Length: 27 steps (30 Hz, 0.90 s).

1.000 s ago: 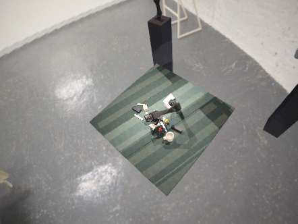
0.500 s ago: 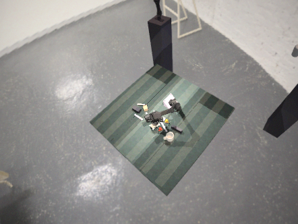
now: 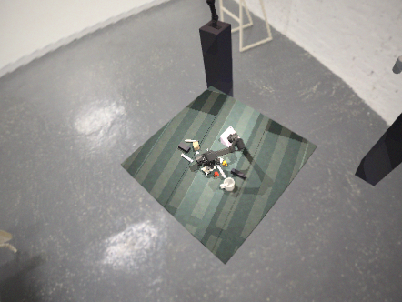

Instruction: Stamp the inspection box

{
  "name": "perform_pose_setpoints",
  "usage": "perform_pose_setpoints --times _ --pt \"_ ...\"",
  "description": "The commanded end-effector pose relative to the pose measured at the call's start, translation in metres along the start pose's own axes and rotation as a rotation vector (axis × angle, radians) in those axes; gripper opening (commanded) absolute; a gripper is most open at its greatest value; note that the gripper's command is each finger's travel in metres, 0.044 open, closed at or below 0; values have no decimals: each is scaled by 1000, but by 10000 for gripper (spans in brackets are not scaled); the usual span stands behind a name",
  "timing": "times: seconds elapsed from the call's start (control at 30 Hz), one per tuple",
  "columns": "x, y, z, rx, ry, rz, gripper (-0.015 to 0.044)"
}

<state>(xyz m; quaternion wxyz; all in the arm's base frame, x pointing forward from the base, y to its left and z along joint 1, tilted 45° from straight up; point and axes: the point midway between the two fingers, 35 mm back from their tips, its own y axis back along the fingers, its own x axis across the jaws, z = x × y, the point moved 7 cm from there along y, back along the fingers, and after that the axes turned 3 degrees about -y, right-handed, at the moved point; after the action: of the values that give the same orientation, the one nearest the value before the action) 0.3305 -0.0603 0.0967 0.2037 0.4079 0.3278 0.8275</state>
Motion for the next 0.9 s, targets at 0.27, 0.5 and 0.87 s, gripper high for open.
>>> perform_pose_setpoints --times 0.27,0.5,0.87 --pt "0 -3 0 -4 -3 1 0" --pt "0 -5 0 -4 -2 1 0" --pt "0 -7 0 -4 -2 1 0"
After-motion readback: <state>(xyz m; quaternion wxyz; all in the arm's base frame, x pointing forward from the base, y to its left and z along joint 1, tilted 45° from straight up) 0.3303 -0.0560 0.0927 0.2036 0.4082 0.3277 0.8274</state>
